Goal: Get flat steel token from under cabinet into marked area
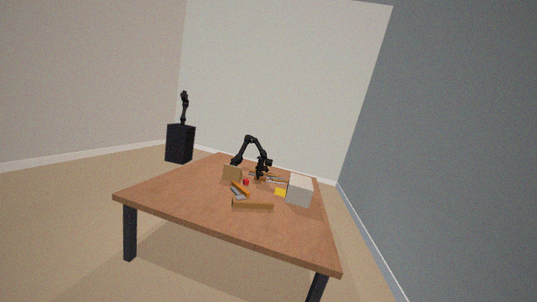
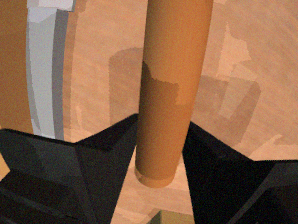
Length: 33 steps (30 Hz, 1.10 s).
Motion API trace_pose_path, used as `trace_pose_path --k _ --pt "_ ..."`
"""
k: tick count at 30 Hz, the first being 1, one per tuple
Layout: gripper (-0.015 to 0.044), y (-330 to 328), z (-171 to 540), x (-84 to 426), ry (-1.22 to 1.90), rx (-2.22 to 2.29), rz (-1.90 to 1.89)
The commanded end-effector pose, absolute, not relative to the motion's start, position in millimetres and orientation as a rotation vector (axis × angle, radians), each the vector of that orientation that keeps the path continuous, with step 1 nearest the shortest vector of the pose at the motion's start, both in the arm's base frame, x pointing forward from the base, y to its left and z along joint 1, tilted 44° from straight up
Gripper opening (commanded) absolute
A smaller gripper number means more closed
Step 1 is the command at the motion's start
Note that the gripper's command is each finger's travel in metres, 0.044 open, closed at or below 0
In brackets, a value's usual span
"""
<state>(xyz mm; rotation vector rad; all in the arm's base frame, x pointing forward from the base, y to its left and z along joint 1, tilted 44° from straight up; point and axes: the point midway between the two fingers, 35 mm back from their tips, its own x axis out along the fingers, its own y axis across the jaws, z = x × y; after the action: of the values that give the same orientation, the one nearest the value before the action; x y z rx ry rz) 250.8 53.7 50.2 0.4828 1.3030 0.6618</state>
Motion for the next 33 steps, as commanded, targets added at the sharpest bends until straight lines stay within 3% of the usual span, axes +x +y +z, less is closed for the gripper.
trace_pose_path --k 1,33 --pt "0.0000 53.4 51.2 251.8 1.284 0.453 0.684" --pt "0.0000 45.4 44.1 251.5 1.207 0.298 0.797"
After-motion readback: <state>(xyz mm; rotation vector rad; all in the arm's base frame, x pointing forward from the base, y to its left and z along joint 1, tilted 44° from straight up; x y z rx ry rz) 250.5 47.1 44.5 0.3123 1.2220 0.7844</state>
